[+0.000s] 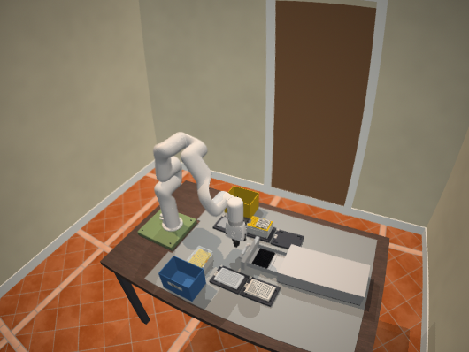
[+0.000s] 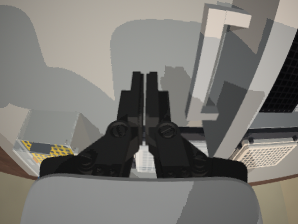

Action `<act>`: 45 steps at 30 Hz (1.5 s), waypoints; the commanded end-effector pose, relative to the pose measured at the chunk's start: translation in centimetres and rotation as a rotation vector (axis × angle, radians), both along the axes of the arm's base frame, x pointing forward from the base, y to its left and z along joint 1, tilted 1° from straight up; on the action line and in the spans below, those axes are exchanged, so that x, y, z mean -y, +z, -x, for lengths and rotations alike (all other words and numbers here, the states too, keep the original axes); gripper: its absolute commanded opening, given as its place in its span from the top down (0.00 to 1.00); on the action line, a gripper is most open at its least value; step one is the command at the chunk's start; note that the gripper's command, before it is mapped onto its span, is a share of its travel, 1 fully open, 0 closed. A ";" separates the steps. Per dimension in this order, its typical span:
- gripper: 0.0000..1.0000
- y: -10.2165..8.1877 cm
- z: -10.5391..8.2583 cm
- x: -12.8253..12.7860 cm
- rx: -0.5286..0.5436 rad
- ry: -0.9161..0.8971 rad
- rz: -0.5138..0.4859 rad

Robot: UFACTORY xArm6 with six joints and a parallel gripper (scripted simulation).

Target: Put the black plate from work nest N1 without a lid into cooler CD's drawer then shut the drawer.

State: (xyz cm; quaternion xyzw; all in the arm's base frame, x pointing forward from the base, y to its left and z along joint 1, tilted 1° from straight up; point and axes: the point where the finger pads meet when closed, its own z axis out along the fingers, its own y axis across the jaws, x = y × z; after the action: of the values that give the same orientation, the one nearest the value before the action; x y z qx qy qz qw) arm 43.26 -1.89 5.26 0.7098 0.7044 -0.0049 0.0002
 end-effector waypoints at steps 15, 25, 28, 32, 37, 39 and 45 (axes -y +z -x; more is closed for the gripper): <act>1.00 -2.6 -0.2 0.0 0.004 0.000 0.000; 1.00 -3.1 -0.2 0.0 0.004 0.000 0.000; 1.00 -3.1 -0.3 0.0 0.004 0.000 0.000; 1.00 -3.1 -1.0 0.0 0.004 0.000 0.000; 1.00 -3.1 -1.5 0.0 0.004 0.000 0.000; 1.00 -3.1 -1.8 0.0 0.004 0.000 0.000; 1.00 -3.1 -2.8 0.0 0.004 0.000 0.000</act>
State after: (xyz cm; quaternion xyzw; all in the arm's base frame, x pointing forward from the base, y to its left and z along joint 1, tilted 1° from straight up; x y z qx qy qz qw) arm 45.33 -1.93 1.99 0.7098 0.7044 -0.0047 0.0004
